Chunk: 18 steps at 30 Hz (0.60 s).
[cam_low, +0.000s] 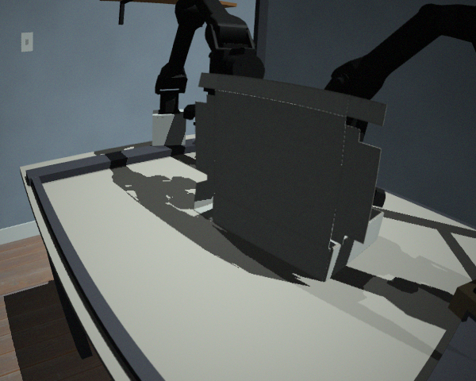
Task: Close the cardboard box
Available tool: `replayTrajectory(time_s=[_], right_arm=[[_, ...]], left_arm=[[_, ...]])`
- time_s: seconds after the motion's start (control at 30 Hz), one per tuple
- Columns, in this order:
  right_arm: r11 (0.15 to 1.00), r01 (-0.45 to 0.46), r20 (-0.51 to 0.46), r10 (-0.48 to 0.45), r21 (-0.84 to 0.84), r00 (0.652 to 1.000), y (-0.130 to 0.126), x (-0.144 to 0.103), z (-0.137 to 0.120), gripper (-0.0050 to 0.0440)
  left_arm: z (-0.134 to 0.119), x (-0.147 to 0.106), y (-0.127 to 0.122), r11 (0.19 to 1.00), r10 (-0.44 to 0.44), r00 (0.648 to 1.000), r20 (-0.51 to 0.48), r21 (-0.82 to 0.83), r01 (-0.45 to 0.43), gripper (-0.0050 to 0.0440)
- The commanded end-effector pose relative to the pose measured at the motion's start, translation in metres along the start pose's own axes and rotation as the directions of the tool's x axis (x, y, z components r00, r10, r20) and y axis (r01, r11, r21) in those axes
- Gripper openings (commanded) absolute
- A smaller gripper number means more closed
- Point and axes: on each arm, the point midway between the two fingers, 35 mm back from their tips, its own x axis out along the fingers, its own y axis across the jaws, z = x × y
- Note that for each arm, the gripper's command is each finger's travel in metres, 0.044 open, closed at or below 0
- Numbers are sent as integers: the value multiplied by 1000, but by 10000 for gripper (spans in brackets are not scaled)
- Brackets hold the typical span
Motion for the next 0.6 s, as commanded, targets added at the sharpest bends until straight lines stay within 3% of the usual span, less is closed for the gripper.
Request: replayTrajectory(time_s=[0.0, 0.57], right_arm=[[999, 34, -12, -34, -4, 999, -5, -13, -2, 195], [999, 34, -12, -34, -4, 999, -5, -13, -2, 195]], left_arm=[[-3, -7, 7, 999, 29, 1000, -1, -20, -29, 103], [6, 17, 7, 999, 28, 1000, -1, -20, -28, 103]])
